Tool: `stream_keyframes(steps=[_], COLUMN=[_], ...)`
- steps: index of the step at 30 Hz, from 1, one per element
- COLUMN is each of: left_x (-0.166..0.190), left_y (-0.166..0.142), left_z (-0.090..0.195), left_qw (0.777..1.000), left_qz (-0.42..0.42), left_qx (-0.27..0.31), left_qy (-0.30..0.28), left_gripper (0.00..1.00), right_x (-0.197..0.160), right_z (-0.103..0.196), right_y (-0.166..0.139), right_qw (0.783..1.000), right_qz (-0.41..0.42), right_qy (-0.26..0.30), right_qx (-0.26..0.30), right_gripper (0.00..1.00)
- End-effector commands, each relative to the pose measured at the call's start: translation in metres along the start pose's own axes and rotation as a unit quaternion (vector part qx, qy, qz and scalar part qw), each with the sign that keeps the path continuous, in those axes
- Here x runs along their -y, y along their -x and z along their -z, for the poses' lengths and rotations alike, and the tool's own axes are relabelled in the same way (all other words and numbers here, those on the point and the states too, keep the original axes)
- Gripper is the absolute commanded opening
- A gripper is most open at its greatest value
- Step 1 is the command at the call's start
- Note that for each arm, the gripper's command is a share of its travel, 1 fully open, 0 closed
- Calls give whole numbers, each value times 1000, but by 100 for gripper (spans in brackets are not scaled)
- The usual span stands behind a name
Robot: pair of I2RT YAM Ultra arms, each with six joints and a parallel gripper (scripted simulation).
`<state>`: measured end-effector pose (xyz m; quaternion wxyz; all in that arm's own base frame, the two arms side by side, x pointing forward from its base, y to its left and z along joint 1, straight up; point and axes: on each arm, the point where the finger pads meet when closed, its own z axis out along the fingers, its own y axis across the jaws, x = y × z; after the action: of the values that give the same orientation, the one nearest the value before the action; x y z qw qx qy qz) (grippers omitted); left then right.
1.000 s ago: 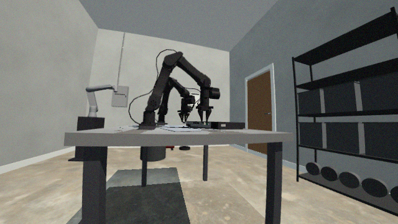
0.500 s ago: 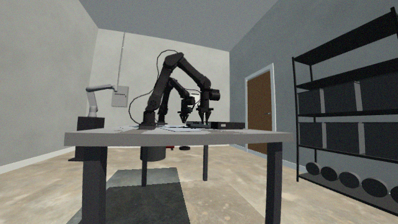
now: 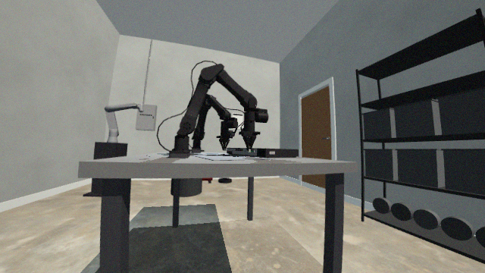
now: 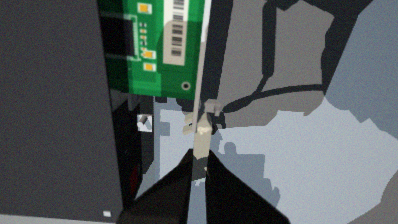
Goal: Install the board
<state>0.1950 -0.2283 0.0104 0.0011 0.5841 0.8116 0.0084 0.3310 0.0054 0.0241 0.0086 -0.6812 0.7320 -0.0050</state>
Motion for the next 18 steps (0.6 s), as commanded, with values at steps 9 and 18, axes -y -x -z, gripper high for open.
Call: stream_keyframes(steps=[9, 18], left_x=[-2, -2], left_y=[3, 3], left_z=[5, 5], left_qw=[1000, 1000], left_qz=[1, 1], left_qx=[11, 11], left_qy=[3, 3], left_gripper=[3, 3], right_x=[5, 8], right_z=[1, 1], right_y=[-1, 1], right_qw=[999, 995], right_qz=[46, 104], right_qy=[2, 2], right_qx=[0, 3], right_gripper=[4, 4])
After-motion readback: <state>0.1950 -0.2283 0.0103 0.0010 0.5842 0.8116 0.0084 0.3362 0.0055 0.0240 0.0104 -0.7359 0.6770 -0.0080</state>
